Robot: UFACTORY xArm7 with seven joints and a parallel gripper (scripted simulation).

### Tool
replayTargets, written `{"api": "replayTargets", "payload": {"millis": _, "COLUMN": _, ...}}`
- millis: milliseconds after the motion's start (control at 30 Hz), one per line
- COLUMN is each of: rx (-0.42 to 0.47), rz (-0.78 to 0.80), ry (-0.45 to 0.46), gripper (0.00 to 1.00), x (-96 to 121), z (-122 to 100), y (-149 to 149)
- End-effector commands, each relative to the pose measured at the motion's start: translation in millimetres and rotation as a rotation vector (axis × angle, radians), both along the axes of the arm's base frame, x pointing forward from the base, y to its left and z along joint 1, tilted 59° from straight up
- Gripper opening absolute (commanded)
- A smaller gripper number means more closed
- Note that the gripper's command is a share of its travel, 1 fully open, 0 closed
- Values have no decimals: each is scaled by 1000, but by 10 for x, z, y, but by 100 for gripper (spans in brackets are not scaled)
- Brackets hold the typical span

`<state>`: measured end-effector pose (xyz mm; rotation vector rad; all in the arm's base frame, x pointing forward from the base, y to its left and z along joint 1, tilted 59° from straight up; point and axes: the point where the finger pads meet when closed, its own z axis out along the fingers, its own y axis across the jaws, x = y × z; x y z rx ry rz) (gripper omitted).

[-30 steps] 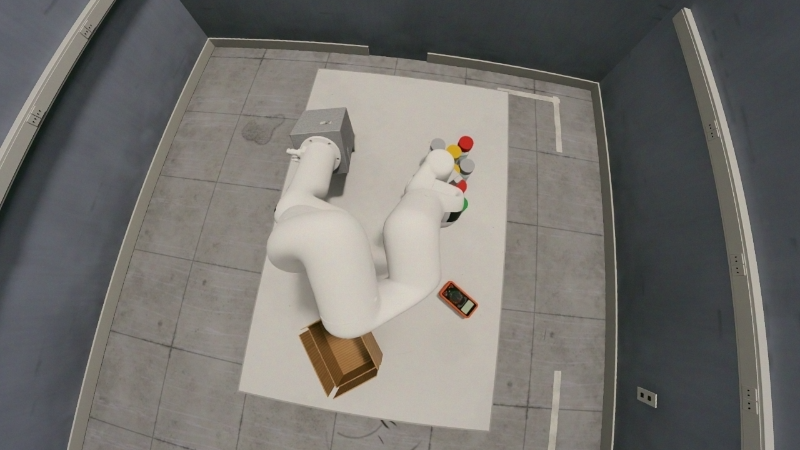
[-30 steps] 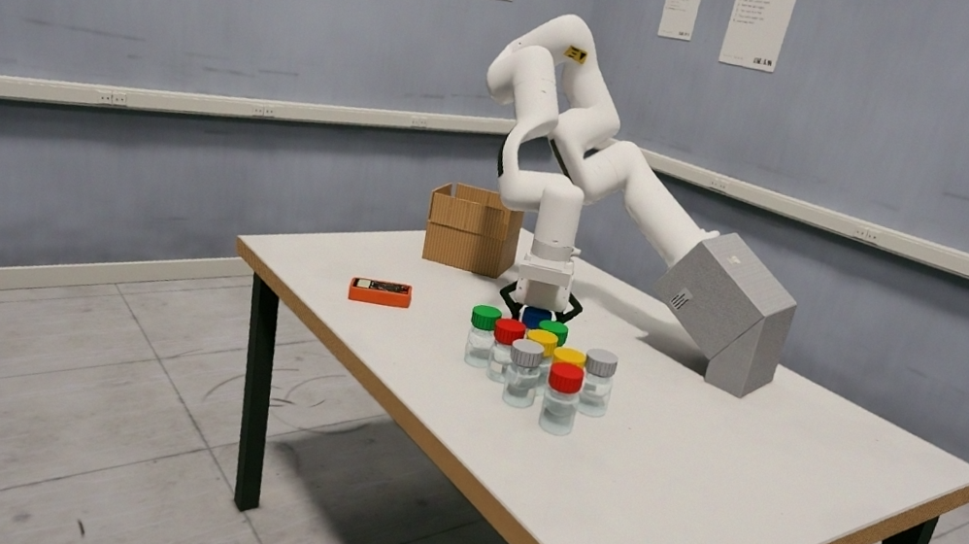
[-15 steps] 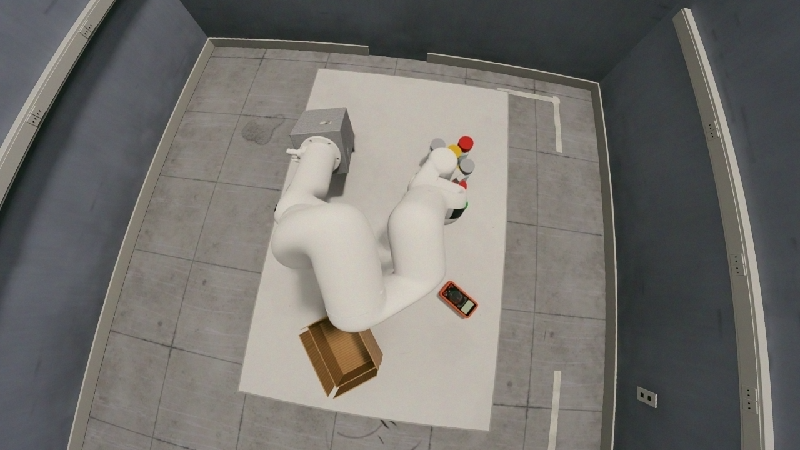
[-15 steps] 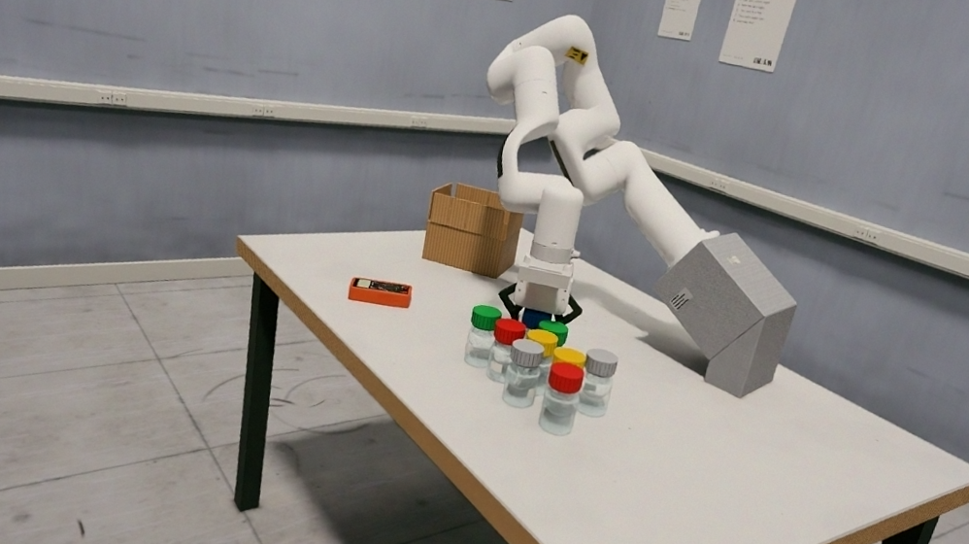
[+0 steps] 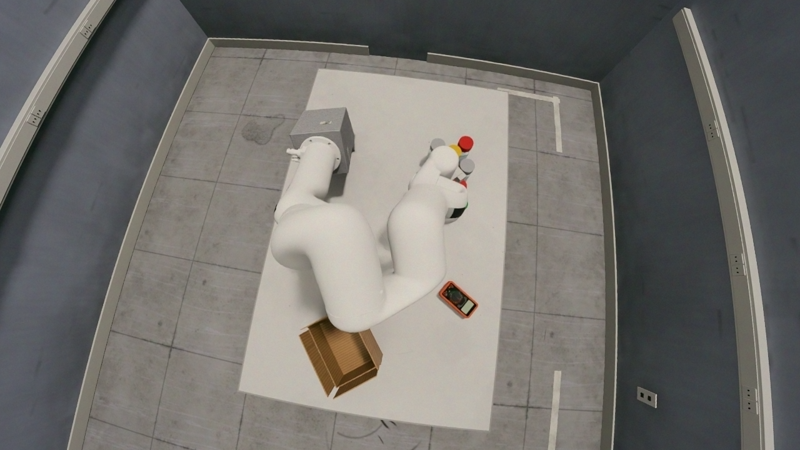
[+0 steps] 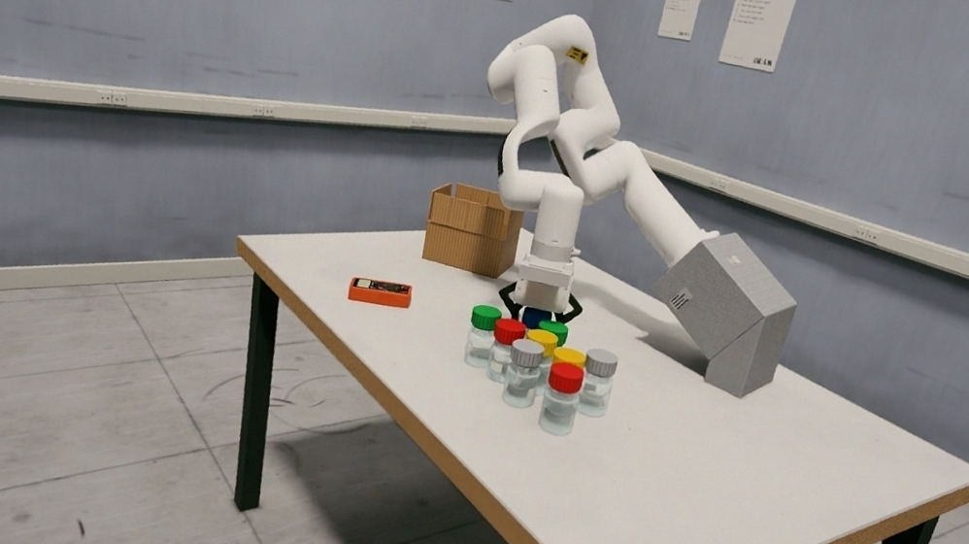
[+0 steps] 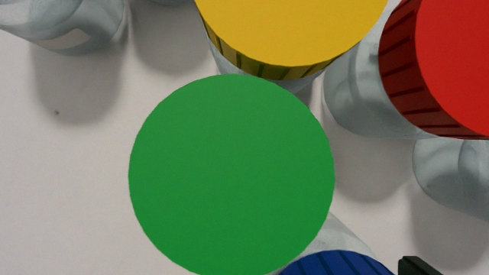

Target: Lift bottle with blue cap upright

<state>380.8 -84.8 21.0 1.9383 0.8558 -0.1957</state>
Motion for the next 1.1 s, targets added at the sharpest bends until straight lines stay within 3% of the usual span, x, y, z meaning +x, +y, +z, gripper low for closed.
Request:
{"api": "replayTargets", "payload": {"millis": 0, "rx": 2, "rz": 4, "ry": -1, "gripper": 79, "x": -13, "z": 52, "y": 103}}
{"api": "replayTargets", "payload": {"millis": 933, "rx": 1, "rz": 3, "ry": -1, "gripper": 79, "x": -50, "z": 146, "y": 252}}
{"api": "replayTargets", "payload": {"millis": 967, "rx": 2, "rz": 3, "ry": -1, "gripper": 0, "x": -49, "z": 143, "y": 250}}
{"api": "replayTargets", "payload": {"millis": 1067, "rx": 2, "rz": 3, "ry": -1, "gripper": 0, "x": -49, "z": 143, "y": 250}}
